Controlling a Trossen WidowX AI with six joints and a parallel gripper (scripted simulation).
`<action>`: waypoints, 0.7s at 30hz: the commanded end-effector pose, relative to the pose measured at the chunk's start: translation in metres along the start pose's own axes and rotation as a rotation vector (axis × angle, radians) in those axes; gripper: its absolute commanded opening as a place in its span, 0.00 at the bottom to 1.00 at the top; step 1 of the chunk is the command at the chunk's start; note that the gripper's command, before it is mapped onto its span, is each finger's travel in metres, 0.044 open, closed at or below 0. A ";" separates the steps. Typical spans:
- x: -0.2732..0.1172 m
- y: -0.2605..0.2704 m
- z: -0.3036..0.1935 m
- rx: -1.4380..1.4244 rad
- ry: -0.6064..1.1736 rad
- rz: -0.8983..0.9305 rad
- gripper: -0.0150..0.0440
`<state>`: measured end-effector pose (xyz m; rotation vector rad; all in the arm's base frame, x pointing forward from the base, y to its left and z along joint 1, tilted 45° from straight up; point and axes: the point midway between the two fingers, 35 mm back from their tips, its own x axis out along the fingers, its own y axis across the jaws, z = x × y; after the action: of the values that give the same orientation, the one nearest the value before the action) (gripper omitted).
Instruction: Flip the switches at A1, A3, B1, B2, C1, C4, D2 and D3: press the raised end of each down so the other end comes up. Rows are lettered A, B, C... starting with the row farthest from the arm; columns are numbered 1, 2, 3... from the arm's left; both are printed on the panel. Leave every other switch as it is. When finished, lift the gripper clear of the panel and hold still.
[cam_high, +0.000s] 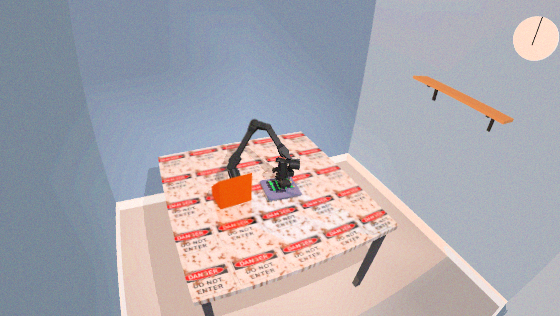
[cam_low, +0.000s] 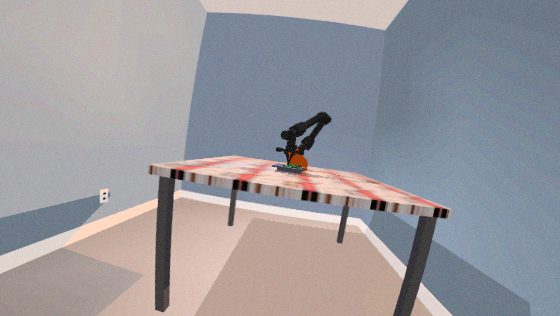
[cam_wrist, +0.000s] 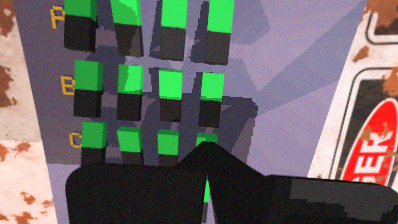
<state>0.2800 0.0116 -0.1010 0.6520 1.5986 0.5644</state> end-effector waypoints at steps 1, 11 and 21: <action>0.001 0.001 0.000 0.005 -0.002 0.004 0.25; 0.002 0.001 0.000 0.005 -0.002 0.004 0.25; 0.003 0.001 0.000 0.005 -0.002 0.004 0.25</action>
<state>0.2800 0.0134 -0.1029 0.6521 1.5977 0.5640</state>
